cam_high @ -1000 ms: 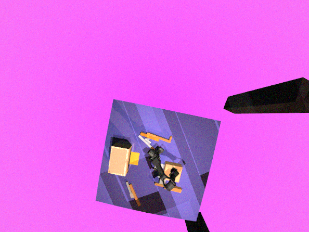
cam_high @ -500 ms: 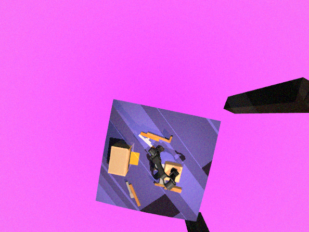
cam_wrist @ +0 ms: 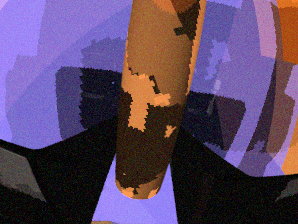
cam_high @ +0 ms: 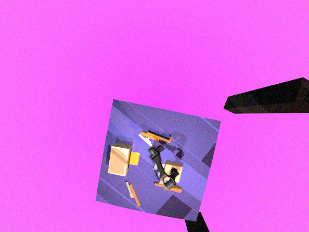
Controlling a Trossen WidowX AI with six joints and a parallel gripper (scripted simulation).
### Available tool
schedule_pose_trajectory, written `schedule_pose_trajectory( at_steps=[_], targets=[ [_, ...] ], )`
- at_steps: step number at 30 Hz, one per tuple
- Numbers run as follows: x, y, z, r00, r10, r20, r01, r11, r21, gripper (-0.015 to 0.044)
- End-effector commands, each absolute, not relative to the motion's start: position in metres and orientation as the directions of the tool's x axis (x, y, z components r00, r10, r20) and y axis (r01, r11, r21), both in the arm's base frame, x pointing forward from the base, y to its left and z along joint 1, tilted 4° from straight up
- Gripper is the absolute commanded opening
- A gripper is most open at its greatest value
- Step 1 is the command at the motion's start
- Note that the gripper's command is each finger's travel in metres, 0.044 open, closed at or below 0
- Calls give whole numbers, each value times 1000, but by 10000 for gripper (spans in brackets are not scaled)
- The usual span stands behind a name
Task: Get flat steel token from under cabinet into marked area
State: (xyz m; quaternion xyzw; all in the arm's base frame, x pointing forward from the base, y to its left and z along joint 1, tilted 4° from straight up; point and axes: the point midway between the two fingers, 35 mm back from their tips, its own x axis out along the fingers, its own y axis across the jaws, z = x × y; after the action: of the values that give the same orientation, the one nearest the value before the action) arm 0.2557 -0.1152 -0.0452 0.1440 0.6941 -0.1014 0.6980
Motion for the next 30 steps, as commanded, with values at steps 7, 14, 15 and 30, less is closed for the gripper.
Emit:
schedule_pose_trajectory(
  at_steps=[7, 14, 15, 30],
  targets=[
    [256, -122, -45, 16, 51, -999, 354, 934, 54, 0],
    [256, -123, -45, 16, 51, -999, 331, 942, 54, 0],
    [256, -123, -45, 16, 51, -999, 324, 945, 54, 0],
    [256, -124, -45, 16, 51, -999, 212, 976, 54, 0]
  ],
)
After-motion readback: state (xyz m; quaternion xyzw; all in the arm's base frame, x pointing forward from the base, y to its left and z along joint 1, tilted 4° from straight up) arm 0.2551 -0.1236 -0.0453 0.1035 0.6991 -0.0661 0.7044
